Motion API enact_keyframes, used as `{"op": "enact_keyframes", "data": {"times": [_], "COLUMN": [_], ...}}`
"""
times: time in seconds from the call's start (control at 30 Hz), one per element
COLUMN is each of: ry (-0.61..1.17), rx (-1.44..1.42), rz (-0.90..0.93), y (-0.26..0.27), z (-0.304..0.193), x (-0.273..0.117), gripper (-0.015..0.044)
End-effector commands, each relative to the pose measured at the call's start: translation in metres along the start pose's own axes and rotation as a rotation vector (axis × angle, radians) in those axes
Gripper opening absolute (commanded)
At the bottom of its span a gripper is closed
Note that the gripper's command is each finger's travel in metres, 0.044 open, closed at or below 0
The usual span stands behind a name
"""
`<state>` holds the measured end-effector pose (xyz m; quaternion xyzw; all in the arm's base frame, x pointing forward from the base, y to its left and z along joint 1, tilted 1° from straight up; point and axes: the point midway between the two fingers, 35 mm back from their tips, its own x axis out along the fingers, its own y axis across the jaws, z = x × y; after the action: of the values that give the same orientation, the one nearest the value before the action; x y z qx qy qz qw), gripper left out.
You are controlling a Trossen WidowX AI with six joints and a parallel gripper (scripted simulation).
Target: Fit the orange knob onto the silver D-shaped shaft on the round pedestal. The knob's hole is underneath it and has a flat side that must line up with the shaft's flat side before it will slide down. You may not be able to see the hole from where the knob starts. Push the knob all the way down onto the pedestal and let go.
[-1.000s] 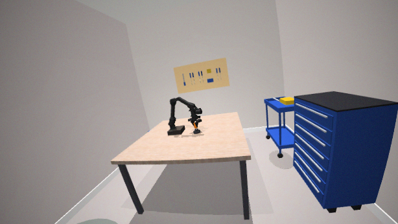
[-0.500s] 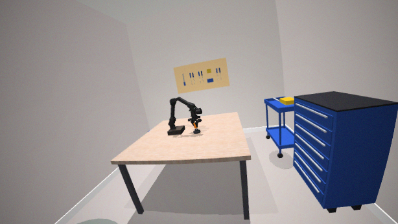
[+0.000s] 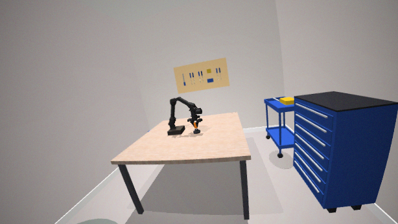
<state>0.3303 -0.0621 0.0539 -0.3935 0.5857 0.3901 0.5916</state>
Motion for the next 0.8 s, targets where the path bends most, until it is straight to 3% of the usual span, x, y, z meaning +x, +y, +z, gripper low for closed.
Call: {"op": "enact_keyframes", "data": {"times": [0.0,0.77], "ry": [0.001,0.001], "rx": [-0.024,-0.024], "rz": [-0.002,-0.002], "y": [-0.0005,0.0017], "z": [-0.0002,-0.0002], "x": [0.0012,0.0018], "gripper": [0.0,0.0]}}
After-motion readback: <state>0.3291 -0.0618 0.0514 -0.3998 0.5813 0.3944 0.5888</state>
